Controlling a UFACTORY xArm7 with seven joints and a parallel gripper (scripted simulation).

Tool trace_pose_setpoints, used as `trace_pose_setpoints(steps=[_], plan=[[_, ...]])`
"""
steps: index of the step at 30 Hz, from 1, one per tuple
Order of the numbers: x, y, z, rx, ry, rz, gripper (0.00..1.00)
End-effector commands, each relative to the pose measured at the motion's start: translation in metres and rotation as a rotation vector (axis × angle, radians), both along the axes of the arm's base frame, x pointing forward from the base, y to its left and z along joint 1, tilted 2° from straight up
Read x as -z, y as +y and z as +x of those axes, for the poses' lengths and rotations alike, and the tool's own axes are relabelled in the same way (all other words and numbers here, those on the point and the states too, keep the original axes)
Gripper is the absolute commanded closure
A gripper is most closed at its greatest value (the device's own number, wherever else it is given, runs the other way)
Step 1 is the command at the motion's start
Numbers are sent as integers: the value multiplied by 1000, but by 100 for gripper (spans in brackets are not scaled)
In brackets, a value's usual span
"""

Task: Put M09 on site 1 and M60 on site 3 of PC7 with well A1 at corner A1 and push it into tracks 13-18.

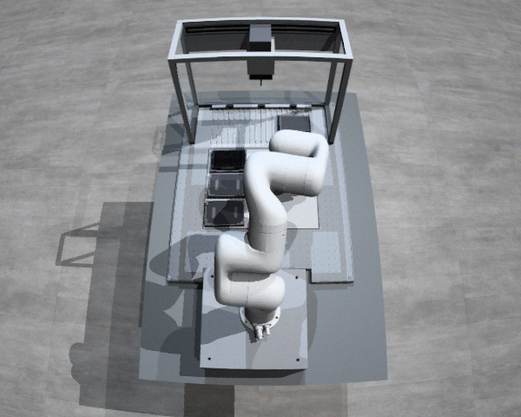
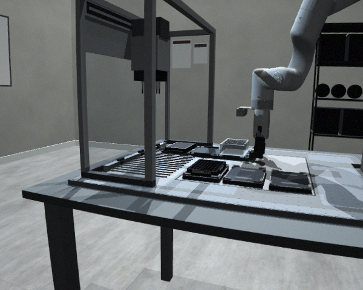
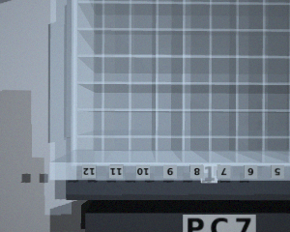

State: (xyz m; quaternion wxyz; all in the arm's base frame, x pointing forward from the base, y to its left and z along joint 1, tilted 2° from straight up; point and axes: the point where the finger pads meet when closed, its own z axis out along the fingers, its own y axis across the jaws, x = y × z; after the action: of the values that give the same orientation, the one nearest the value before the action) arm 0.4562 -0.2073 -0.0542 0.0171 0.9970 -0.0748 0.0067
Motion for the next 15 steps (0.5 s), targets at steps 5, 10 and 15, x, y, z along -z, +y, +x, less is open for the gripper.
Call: trace_pose_setpoints(steps=[5,10,15], plan=[[-2,-2,11,0,-4,-1,18],[-2,-2,14,0,-4,-1,18],[-2,-3,19,0,-4,-1,18]])
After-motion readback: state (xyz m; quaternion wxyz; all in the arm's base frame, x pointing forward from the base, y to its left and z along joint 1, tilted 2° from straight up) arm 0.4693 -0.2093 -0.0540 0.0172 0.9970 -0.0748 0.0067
